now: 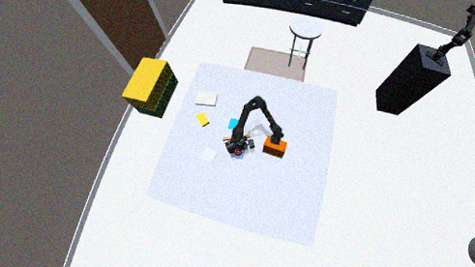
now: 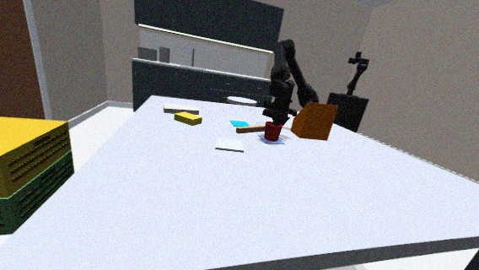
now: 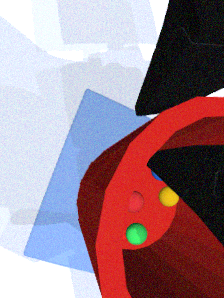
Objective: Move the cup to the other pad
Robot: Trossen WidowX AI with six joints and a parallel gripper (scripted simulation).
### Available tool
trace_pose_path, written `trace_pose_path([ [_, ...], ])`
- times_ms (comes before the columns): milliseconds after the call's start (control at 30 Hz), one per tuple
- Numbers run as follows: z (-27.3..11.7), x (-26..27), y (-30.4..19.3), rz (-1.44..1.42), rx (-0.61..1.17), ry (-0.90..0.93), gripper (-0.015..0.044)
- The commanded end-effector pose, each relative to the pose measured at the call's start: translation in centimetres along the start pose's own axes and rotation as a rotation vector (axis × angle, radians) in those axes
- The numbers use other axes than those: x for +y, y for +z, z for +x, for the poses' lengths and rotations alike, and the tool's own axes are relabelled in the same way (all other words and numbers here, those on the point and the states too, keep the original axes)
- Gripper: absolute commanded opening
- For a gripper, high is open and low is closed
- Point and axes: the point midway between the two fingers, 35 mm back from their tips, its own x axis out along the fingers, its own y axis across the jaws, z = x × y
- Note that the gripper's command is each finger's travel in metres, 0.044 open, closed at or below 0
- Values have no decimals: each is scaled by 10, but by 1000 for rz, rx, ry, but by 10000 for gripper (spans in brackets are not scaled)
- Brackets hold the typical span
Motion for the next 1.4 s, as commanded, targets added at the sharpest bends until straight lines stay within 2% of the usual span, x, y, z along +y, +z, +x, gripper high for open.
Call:
trace_pose_path([
  [0,0,0,0,1,0,1,36],
  [167,0,0,0,1,0,1,2],
  [367,-4,1,0,0,0,1,0],
  [800,-51,-1,-1,-7,-2,1,0],
  [1367,-50,-1,0,-15,-6,1,0],
])
